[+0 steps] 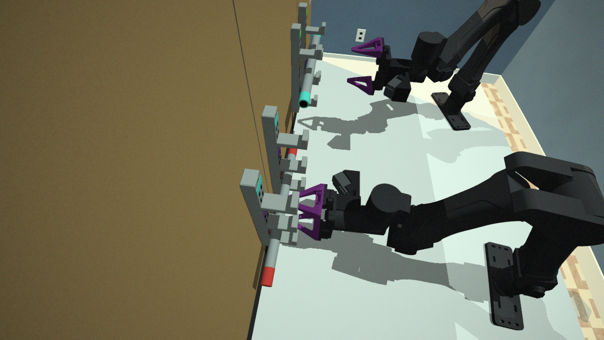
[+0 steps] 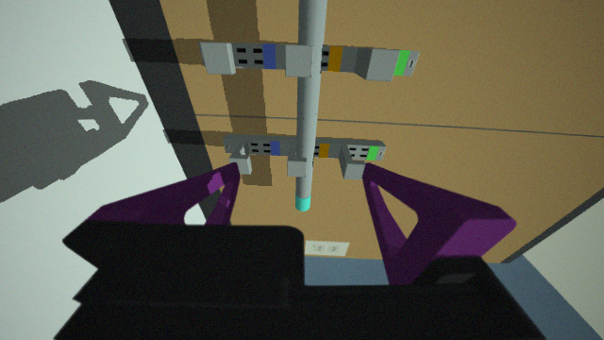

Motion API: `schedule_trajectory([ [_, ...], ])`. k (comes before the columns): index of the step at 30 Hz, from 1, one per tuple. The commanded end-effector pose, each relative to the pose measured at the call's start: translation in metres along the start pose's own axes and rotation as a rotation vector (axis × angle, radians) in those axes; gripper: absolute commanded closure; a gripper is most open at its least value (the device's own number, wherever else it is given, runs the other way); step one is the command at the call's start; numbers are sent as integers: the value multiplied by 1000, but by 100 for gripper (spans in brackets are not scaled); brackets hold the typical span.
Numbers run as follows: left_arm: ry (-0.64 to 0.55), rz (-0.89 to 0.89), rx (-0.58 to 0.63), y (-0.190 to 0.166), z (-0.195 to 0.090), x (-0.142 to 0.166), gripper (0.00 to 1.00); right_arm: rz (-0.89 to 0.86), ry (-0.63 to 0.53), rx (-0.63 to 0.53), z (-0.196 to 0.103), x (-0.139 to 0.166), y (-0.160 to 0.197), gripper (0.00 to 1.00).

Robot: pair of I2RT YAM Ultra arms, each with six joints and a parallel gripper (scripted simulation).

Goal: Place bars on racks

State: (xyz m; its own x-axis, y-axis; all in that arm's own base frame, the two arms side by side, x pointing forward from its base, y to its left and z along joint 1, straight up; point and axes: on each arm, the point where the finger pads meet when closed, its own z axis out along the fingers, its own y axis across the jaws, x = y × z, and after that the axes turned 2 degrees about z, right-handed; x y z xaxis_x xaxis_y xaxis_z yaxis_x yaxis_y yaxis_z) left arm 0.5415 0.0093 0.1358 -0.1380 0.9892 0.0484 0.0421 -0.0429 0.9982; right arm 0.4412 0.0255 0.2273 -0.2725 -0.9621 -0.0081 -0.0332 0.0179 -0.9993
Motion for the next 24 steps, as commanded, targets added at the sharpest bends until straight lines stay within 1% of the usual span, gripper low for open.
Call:
schedule_trajectory([
  [1, 5, -14, -36, -2, -7, -1, 0, 27, -6, 37, -1, -4, -10, 0],
  [5, 5, -14, -36, -8, -11, -2, 0, 27, -6, 37, -1, -4, -10, 0],
  [24, 5, -14, -36, 2, -31, -2, 0, 27, -6, 37, -1, -4, -10, 0],
])
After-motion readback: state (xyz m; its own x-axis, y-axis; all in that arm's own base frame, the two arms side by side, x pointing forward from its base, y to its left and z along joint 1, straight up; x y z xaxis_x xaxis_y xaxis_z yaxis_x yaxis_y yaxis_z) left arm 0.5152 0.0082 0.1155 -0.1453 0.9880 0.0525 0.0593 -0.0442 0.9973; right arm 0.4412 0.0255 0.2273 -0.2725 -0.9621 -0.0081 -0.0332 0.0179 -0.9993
